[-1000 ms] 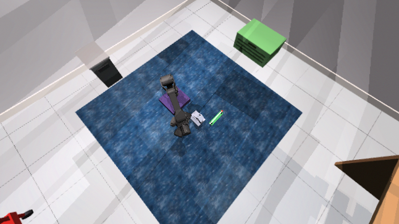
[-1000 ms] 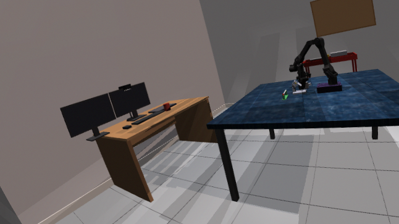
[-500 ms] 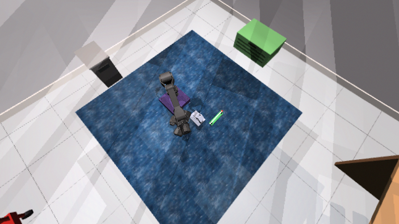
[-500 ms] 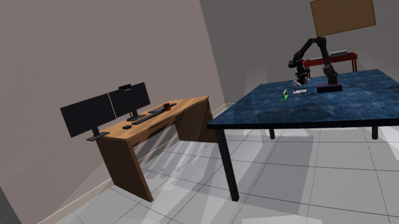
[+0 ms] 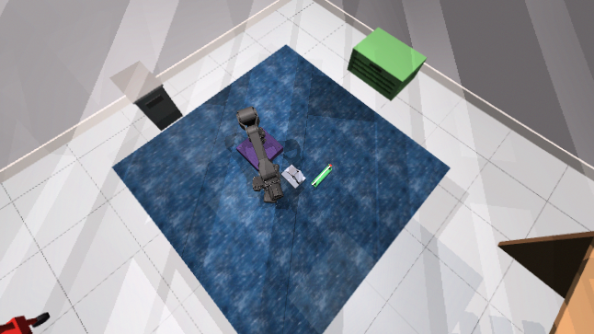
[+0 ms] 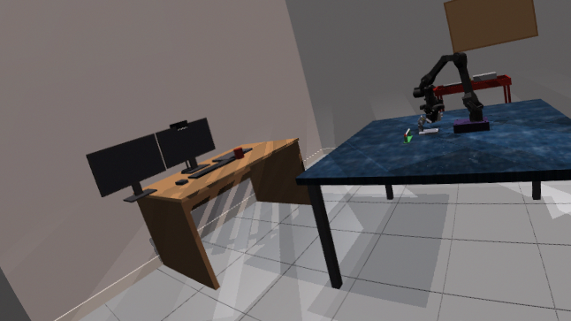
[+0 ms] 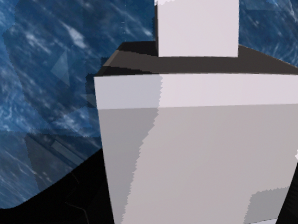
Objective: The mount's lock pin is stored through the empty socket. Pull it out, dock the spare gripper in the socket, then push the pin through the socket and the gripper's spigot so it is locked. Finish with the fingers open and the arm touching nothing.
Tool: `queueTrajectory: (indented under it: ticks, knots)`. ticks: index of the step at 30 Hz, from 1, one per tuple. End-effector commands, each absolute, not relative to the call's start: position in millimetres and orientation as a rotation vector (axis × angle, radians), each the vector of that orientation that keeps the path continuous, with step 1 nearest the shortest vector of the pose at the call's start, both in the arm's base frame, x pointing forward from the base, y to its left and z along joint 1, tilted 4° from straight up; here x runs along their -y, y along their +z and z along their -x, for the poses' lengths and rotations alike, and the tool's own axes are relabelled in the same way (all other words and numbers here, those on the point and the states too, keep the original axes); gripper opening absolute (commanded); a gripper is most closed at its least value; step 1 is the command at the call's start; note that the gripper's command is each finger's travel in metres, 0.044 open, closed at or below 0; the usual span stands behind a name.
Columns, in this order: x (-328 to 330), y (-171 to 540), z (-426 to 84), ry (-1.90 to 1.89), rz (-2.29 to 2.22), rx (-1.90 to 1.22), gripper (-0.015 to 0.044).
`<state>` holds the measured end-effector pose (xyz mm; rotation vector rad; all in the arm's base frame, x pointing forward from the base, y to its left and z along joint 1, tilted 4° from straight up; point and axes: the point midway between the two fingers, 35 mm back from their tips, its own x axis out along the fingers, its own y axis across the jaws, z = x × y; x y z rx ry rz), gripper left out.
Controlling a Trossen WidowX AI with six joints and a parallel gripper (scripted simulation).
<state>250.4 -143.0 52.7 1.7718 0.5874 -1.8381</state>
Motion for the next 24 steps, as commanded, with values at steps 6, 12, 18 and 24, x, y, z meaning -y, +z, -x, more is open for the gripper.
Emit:
queueTrajectory:
  ticks: [6,12,18,24]
  knots:
    - [143.2,56.5,-248.7,-1.678,-1.617,-0.762,0.0000]
    - [143.0,57.0,-247.2,-1.583,-1.515,-0.864,0.0000]
    - [142.9,57.5,-245.8,-1.486,-1.411,-0.958,0.0000]
    - [142.7,58.0,-244.3,-1.386,-1.305,-1.044,0.0000]
